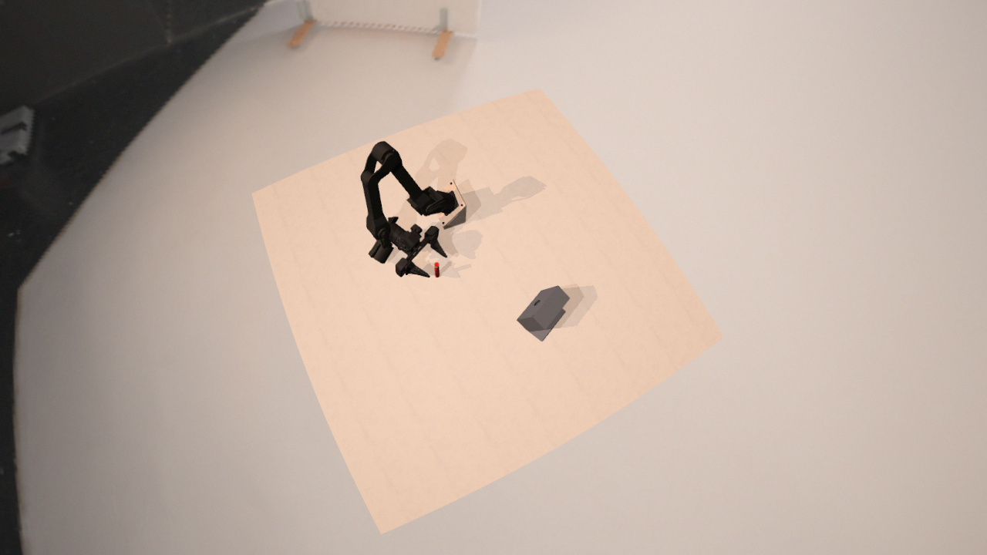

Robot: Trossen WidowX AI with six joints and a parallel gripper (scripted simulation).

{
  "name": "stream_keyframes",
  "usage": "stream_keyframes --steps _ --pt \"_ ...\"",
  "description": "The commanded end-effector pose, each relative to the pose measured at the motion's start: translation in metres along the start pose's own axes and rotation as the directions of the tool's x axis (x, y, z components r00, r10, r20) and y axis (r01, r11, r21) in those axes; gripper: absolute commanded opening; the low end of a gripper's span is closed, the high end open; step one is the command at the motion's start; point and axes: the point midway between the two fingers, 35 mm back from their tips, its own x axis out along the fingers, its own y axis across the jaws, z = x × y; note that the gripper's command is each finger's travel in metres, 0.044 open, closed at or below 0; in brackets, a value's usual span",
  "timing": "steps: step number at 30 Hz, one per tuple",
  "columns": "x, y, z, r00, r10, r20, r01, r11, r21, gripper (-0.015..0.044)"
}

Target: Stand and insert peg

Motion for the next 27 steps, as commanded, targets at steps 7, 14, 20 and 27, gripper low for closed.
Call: stream_keyframes --steps 7,14,20,27 --pt "0.004 0.000 0.010 0.999 0.046 -0.012 -0.046 0.999 -0.007 0.0440" --pt "0.014 -0.003 0.061 0.986 0.145 -0.077 -0.149 0.988 -0.041 0.0440" --pt "0.006 -0.005 0.112 0.992 0.099 -0.079 -0.102 0.994 -0.046 0.0440" --pt "-0.018 -0.005 0.159 1.000 0.000 0.005 0.000 1.000 0.007 0.0440"
